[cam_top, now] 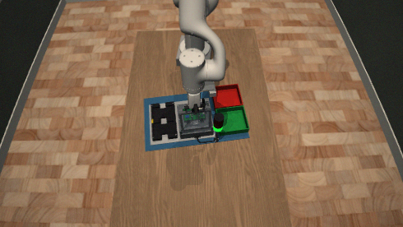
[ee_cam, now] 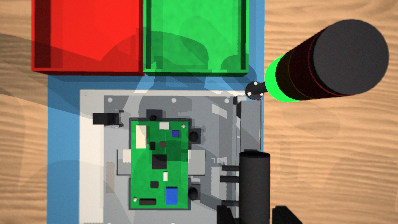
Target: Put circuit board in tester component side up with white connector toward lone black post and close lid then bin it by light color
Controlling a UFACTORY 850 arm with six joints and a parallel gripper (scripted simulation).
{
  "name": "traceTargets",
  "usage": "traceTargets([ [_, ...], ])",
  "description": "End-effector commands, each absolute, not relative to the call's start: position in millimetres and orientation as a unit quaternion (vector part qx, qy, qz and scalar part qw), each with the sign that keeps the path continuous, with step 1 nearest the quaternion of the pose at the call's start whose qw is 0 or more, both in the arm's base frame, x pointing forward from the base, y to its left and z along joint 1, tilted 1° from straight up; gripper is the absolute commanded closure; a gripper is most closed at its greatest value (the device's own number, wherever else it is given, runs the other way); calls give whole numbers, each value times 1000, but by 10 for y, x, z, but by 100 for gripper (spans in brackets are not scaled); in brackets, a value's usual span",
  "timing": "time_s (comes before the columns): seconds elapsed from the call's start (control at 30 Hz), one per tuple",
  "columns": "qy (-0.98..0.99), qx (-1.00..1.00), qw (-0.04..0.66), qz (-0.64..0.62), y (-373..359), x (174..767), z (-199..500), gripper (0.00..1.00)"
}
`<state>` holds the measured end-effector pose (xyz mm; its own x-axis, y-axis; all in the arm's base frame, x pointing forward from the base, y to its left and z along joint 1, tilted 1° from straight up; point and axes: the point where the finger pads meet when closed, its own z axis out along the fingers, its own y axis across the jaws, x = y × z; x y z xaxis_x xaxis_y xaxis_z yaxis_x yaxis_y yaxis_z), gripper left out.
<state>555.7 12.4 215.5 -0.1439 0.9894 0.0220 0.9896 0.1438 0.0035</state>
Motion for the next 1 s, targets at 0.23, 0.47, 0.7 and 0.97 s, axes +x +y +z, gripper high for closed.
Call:
traceTargets([
  [0.23,-756,-654,6,-9,124,5565,2165,72],
  [0.47,-756,-654,6,-9,124,5565,2165,72],
  [0.7,-756,-654,6,-9,125,5564,2154,72],
  [0.97,-756,-654,6,-9,125,5563,2140,72],
])
